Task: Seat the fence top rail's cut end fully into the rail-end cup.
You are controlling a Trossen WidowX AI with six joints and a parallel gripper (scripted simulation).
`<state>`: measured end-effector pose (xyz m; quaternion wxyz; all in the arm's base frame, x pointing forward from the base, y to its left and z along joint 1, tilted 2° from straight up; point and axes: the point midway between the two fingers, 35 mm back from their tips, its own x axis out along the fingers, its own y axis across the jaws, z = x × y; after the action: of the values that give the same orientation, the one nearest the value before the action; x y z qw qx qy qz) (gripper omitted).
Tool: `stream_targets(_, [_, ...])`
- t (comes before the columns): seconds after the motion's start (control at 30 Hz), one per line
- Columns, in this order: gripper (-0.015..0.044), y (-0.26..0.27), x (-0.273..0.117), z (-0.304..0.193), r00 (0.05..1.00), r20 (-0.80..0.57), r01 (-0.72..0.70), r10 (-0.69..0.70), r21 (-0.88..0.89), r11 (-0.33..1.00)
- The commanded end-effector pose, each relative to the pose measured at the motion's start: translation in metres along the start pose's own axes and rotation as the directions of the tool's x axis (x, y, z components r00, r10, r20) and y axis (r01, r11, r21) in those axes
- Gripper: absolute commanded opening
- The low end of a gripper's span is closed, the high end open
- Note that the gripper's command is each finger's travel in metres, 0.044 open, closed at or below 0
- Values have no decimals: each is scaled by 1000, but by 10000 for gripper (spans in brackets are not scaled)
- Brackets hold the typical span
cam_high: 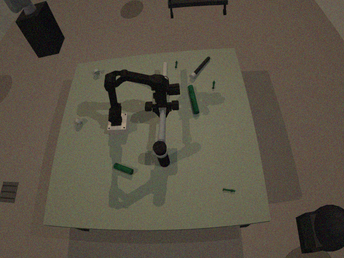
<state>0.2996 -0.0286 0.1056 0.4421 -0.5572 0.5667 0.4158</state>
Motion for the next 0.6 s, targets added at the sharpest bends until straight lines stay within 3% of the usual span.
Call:
stream_targets(0.0, [0,0,-1,-8,1000,-15,3,-3,-1,1000])
stream_targets(0.57, [0,0,-2,-18,1000,-16,3,-3,-1,1000])
